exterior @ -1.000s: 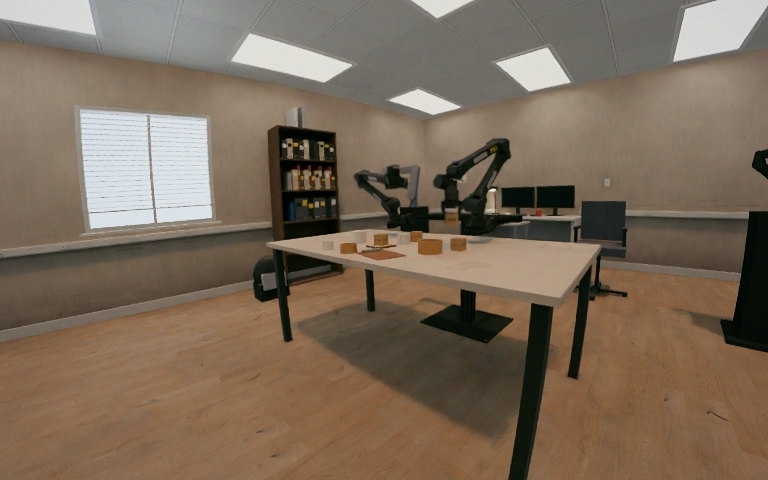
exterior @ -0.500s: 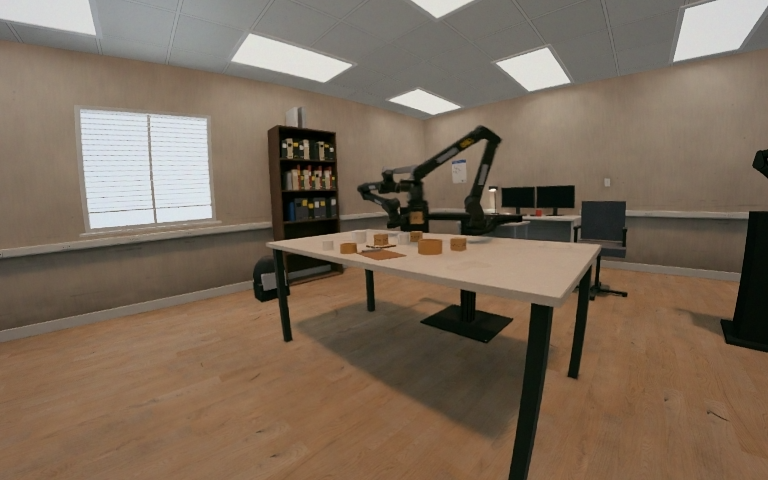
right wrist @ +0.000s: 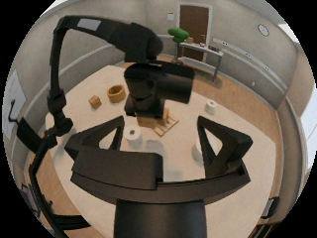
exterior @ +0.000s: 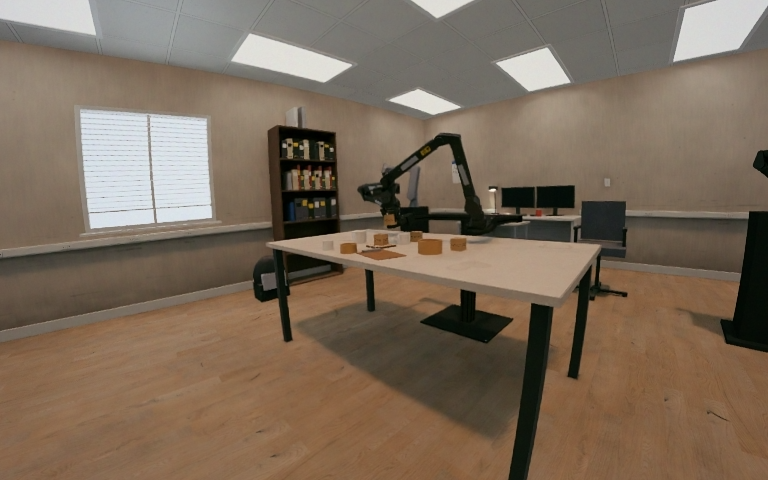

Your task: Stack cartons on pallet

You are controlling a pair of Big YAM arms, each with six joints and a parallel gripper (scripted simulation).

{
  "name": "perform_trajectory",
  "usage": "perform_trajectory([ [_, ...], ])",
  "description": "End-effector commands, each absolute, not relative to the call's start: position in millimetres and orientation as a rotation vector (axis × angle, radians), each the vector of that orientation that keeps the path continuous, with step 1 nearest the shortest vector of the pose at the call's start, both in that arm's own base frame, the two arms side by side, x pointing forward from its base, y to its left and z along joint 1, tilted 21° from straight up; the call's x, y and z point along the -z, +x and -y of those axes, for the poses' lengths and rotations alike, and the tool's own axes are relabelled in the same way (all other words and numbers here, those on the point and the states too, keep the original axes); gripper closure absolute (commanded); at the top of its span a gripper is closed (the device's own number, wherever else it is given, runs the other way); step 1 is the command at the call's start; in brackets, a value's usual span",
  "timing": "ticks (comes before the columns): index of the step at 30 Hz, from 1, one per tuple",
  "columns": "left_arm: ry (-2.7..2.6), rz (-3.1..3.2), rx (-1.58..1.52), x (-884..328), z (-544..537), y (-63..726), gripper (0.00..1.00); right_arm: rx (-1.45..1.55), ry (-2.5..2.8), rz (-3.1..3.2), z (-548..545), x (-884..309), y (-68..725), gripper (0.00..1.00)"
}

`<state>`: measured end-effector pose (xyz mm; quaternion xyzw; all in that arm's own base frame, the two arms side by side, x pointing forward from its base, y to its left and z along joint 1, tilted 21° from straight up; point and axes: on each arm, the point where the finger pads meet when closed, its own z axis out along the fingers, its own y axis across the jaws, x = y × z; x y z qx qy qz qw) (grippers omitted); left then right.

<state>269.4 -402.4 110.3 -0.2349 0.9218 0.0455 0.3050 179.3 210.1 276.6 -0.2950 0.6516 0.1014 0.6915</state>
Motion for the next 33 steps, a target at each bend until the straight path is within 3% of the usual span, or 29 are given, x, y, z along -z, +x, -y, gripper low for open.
perform_trajectory([
  [1,-0.640,-2.423,-0.057,-133,439,275,0.46,-0.232,-0.650,-1.466,-210,-280,180,0.00],
  [9,-0.685,-2.395,-0.008,-164,422,321,0.46,-0.233,-0.649,-1.455,-210,-283,180,0.00],
  [33,-0.301,-2.487,-0.062,-164,398,349,0.46,-0.233,-0.649,-1.455,-210,-283,180,0.00],
])
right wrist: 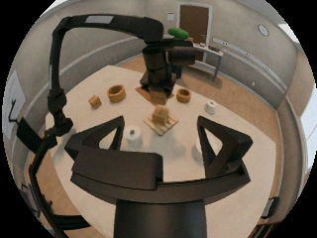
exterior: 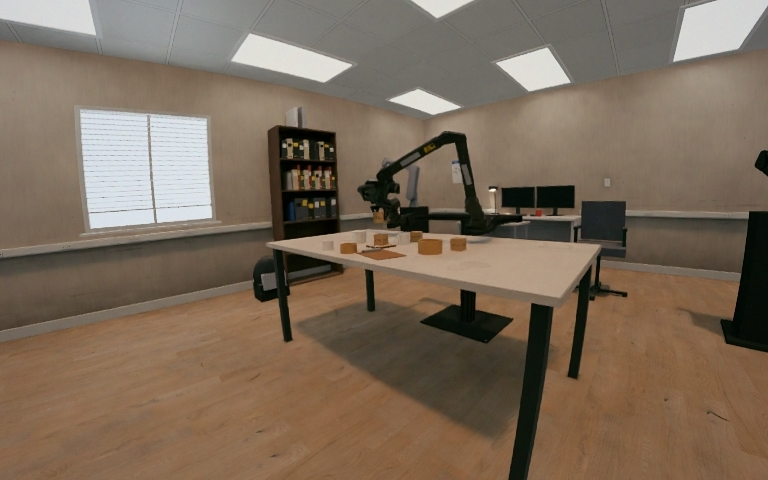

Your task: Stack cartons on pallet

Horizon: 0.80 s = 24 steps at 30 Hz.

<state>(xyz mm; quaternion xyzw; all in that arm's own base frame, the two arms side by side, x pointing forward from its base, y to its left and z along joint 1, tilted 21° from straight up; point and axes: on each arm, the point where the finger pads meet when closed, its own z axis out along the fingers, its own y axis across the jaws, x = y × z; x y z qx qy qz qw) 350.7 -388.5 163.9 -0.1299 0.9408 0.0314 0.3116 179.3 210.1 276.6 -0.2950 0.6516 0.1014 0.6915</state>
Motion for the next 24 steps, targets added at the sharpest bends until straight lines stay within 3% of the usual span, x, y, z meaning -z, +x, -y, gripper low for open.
perform_trajectory([
  [1,-0.301,-2.487,-0.062,-164,398,349,0.46,-0.233,-0.649,-1.455,-210,-283,180,0.00],
  [24,-0.298,-2.496,-0.101,-120,390,365,0.46,-0.233,-0.649,-1.455,-210,-283,180,0.00],
])
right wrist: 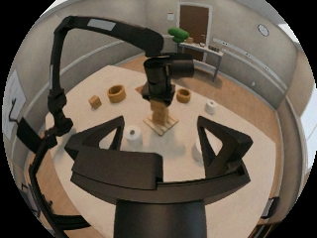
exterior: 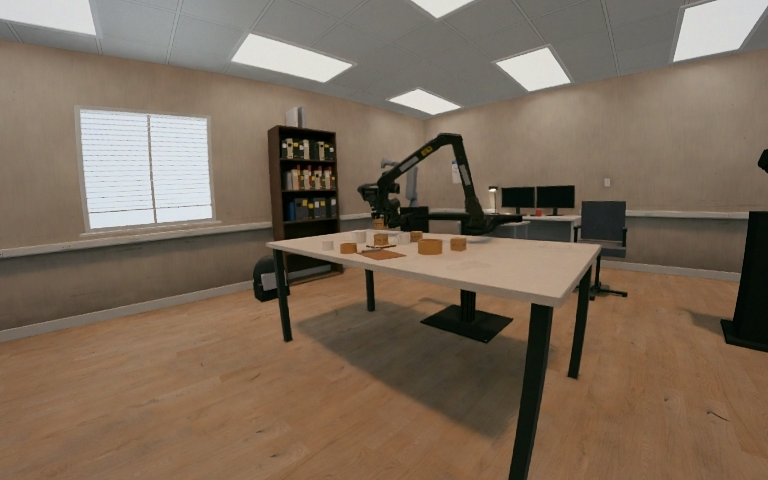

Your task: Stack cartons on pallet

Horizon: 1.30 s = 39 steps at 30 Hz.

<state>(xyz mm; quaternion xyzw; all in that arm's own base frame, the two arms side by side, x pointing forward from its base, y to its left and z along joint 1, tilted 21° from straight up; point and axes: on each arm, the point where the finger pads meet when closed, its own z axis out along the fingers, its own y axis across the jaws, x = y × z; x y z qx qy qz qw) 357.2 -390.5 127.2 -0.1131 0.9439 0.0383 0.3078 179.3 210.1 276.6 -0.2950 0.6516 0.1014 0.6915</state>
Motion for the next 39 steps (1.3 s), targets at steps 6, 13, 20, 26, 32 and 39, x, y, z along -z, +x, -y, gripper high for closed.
perform_trajectory([
  [6,-0.300,-2.492,-0.091,-117,391,369,0.46,-0.233,-0.649,-1.455,-210,-283,180,0.00],
  [13,-0.299,-2.495,-0.099,-111,384,369,0.46,-0.233,-0.649,-1.455,-210,-283,180,0.00],
  [20,-0.299,-2.492,-0.088,-112,388,371,0.46,-0.233,-0.649,-1.455,-210,-283,180,0.00],
  [26,-0.297,-2.494,-0.095,-107,387,371,0.46,-0.233,-0.649,-1.455,-210,-283,180,0.00],
  [32,-0.303,-2.489,-0.084,-109,387,373,0.46,-0.233,-0.649,-1.455,-210,-283,180,0.00],
  [39,-0.296,-2.499,-0.109,-96,384,374,0.46,-0.233,-0.649,-1.455,-210,-283,180,0.00],
])
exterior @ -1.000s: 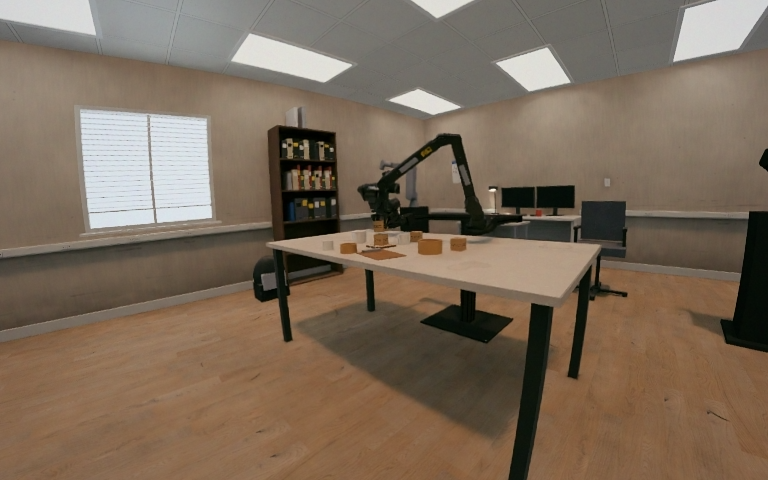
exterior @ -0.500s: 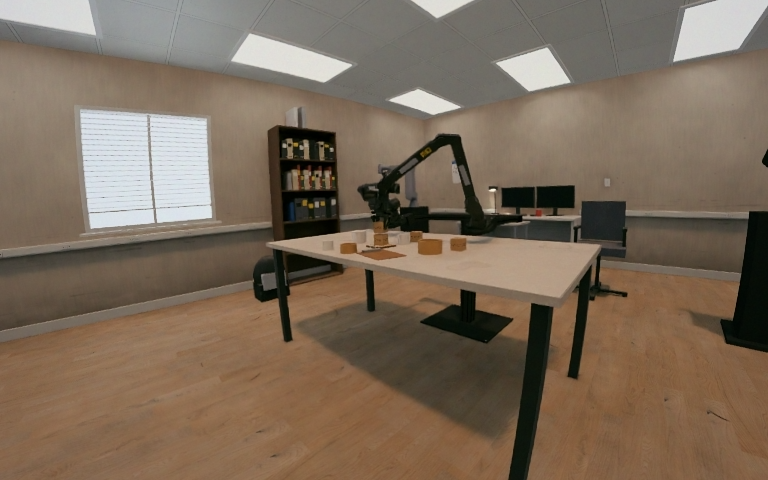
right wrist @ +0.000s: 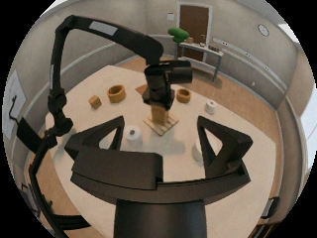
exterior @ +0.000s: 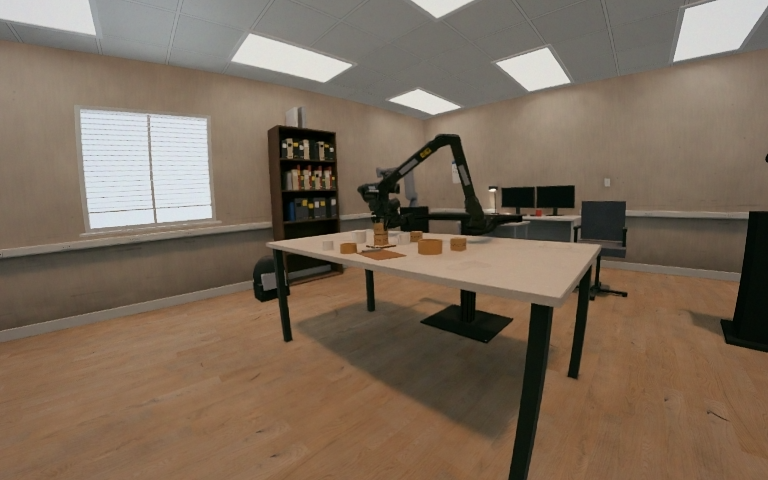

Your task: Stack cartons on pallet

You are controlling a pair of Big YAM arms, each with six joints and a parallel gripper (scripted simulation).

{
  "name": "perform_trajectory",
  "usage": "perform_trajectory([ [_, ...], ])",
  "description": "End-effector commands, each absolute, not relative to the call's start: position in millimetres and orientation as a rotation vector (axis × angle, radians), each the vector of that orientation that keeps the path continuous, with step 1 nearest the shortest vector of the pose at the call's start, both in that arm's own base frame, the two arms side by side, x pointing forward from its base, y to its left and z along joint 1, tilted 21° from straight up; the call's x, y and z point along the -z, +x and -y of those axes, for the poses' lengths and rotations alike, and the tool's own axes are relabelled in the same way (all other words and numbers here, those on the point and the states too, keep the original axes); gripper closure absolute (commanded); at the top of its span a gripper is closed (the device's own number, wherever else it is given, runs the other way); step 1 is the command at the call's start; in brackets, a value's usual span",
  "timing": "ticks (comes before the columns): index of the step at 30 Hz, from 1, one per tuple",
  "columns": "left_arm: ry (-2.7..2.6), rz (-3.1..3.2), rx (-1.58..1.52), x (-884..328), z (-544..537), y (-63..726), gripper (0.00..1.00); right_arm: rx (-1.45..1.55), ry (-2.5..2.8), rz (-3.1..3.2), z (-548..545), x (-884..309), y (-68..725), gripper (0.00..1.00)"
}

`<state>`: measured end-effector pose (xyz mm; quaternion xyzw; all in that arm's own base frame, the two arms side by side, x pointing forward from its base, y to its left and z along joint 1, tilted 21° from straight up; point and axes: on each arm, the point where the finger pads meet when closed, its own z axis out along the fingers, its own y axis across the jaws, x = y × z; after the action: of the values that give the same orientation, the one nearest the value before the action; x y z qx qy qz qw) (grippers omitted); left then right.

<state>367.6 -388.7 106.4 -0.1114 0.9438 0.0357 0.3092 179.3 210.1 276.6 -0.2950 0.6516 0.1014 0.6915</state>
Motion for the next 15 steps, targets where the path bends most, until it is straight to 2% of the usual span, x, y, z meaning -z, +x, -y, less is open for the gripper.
perform_trajectory([
  [1,-0.296,-2.499,-0.109,-96,384,374,0.46,-0.233,-0.649,-1.455,-210,-283,180,0.00],
  [10,-0.302,-2.485,-0.073,-108,390,375,0.46,-0.233,-0.649,-1.455,-210,-283,180,0.00],
  [12,-0.298,-2.488,-0.075,-109,391,370,0.23,-0.233,-0.649,-1.455,-210,-283,180,0.00],
  [13,-0.298,-2.488,-0.075,-109,391,370,0.17,-0.233,-0.649,-1.455,-210,-283,180,0.00],
  [15,-0.310,-2.473,-0.043,-122,390,374,0.17,-0.233,-0.649,-1.455,-210,-283,180,0.00],
])
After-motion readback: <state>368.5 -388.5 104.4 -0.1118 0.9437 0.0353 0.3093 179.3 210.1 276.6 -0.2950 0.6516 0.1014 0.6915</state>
